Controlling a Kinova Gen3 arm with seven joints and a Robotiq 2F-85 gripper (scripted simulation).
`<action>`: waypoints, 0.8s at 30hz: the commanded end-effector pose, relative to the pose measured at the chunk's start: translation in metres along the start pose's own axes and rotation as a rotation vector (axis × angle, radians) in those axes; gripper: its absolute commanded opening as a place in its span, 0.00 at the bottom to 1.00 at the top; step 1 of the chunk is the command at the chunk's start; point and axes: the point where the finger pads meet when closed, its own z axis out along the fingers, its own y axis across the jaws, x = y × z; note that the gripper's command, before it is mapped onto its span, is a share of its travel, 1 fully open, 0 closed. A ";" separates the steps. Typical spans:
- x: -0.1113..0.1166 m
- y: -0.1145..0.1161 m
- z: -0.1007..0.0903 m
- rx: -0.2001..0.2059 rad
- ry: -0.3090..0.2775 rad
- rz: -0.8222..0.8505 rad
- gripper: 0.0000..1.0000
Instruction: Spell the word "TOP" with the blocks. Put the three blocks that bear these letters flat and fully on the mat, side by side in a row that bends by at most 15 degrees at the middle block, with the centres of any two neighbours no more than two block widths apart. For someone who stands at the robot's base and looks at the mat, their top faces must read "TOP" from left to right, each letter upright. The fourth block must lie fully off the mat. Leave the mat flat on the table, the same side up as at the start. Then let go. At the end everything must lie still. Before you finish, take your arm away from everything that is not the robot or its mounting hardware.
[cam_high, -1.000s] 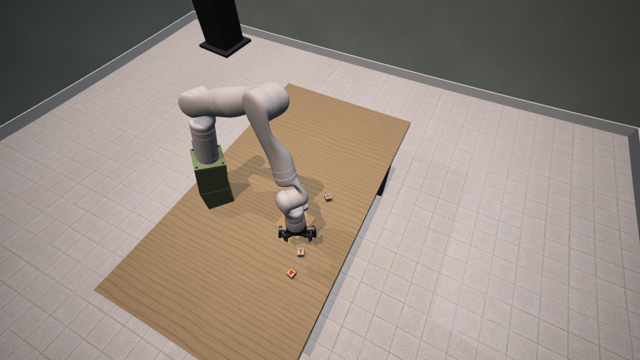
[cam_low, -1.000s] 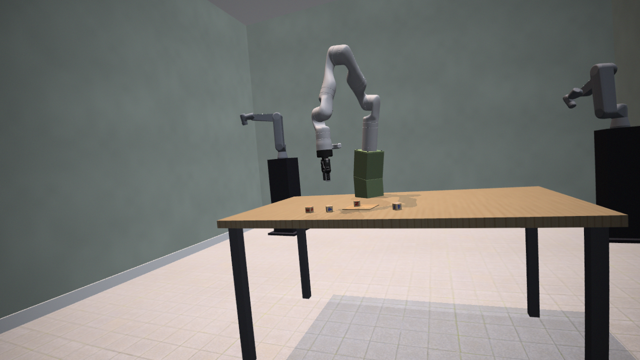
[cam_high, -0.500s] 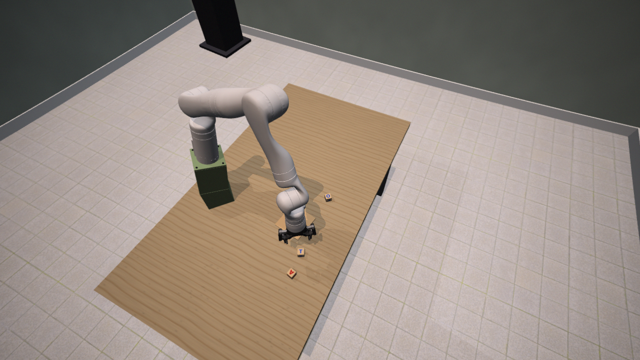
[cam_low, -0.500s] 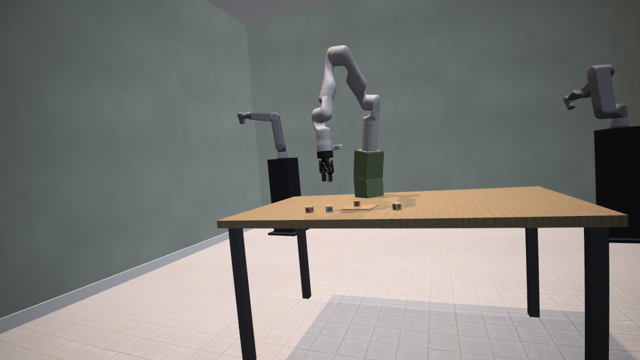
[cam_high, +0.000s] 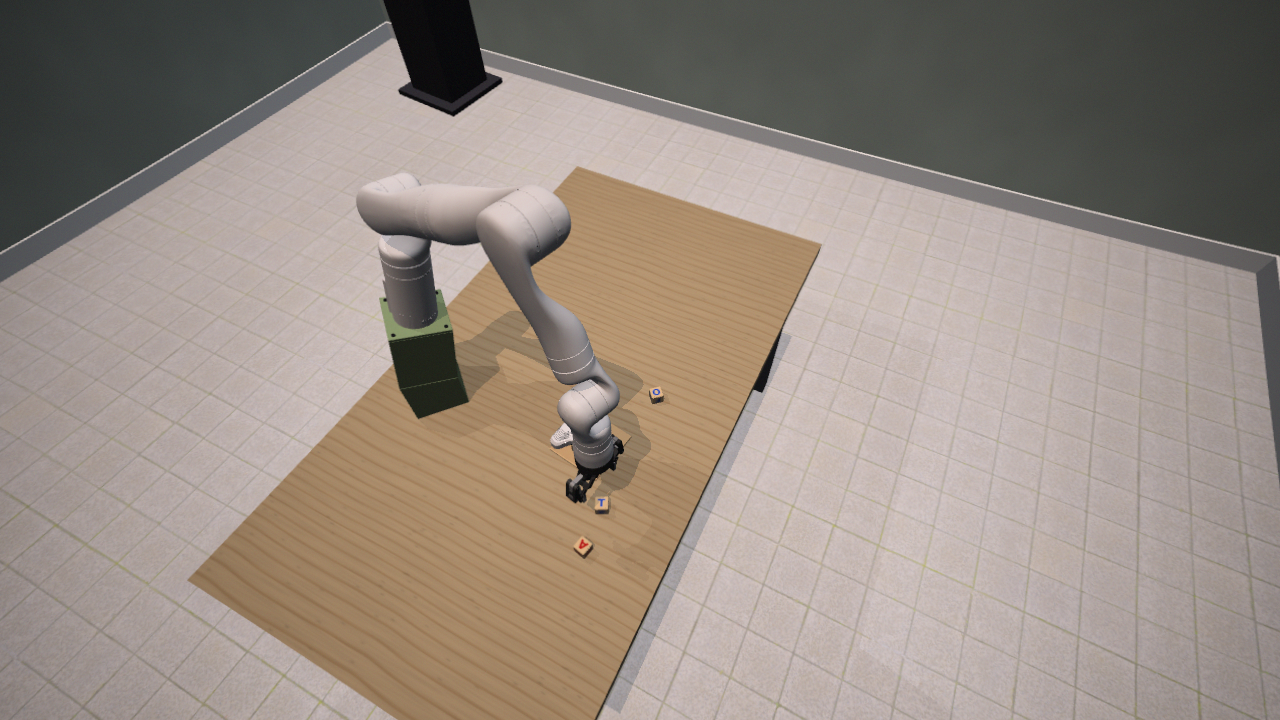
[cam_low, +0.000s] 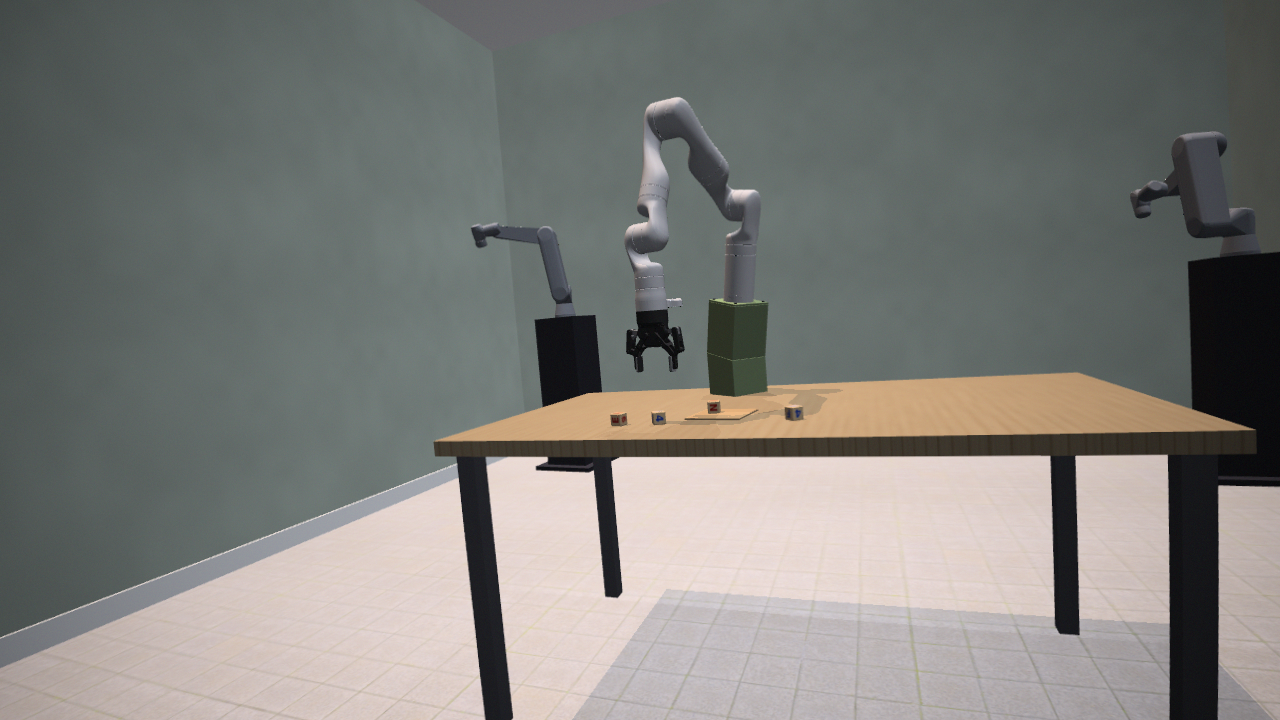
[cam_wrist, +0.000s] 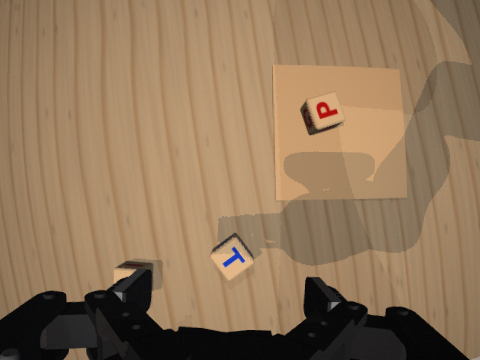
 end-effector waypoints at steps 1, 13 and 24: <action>0.002 -0.004 0.003 -0.007 0.003 -0.009 1.00; -0.005 0.000 0.017 -0.011 -0.020 -0.542 1.00; -0.007 0.002 0.020 -0.012 -0.030 -0.669 1.00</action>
